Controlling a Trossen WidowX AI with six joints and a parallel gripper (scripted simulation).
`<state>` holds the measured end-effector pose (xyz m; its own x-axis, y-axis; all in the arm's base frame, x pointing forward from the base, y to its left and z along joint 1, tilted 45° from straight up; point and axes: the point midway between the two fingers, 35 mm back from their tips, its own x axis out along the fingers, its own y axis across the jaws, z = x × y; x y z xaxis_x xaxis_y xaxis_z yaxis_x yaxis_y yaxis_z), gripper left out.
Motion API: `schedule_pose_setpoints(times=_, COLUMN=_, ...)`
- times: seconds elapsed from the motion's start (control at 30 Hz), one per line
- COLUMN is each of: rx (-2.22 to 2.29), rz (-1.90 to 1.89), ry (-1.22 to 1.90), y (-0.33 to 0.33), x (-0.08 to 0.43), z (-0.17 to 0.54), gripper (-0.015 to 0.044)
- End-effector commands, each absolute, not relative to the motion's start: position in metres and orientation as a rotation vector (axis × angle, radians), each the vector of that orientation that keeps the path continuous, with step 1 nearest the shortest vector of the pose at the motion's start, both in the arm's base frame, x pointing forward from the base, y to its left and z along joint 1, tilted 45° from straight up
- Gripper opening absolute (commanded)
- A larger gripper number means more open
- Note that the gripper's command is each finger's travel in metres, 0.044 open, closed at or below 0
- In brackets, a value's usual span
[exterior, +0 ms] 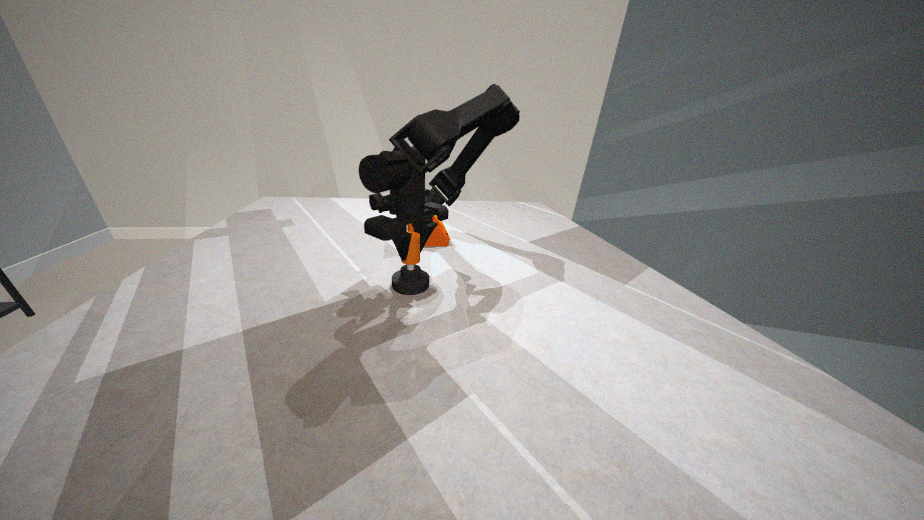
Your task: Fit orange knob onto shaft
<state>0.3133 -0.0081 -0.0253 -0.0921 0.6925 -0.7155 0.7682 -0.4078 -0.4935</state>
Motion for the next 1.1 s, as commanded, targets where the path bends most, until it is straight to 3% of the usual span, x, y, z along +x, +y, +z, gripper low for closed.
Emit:
schedule_pose_setpoints(times=0.0, rx=2.067, rz=-1.539, ry=1.661, y=-0.0072, x=0.3141, z=-0.0262, gripper=0.0)
schedule_pose_setpoints(times=0.83, rx=2.067, rz=-1.539, ry=1.661, y=-0.0089, x=0.3132, z=-0.0234, gripper=0.0)
schedule_pose_setpoints(times=1.07, rx=2.158, rz=-1.77, ry=1.565, y=-0.0099, x=0.3147, z=-0.0234, gripper=0.0)
